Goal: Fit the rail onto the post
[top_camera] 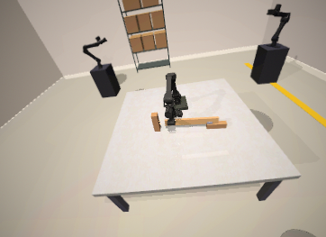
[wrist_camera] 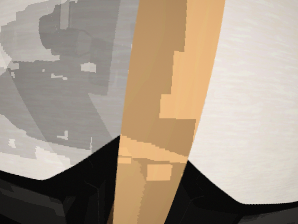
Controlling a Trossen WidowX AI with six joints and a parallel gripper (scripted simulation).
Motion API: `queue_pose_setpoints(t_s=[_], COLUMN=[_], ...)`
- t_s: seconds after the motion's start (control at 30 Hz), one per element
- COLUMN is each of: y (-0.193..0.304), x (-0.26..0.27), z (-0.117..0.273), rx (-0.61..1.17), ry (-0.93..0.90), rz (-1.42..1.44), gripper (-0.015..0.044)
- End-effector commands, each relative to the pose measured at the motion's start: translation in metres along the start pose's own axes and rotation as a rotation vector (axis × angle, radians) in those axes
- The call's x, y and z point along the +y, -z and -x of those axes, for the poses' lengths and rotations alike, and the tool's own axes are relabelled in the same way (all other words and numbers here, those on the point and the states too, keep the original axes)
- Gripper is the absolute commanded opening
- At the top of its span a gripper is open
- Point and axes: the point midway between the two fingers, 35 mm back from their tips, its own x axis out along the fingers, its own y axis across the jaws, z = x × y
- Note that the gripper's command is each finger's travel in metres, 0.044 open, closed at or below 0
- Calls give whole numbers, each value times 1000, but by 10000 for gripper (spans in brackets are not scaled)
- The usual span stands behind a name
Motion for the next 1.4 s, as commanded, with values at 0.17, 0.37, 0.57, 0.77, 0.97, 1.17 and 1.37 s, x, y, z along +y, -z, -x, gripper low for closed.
queue_pose_setpoints(t_s=[0.17, 0.37, 0.57, 0.77, 0.97, 1.17, 1.37], y=[0, 0, 0, 0, 2, 4, 6], x=[0, 0, 0, 0, 0, 0, 1], z=[2, 1, 0, 0, 0, 0, 1], rx=[-2, -2, -2, -2, -2, -2, -2], ry=[4, 4, 4, 4, 4, 4, 4], rz=[-1, -1, -1, -1, -1, -1, -1], gripper=[0, 0, 0, 0, 0, 0, 0])
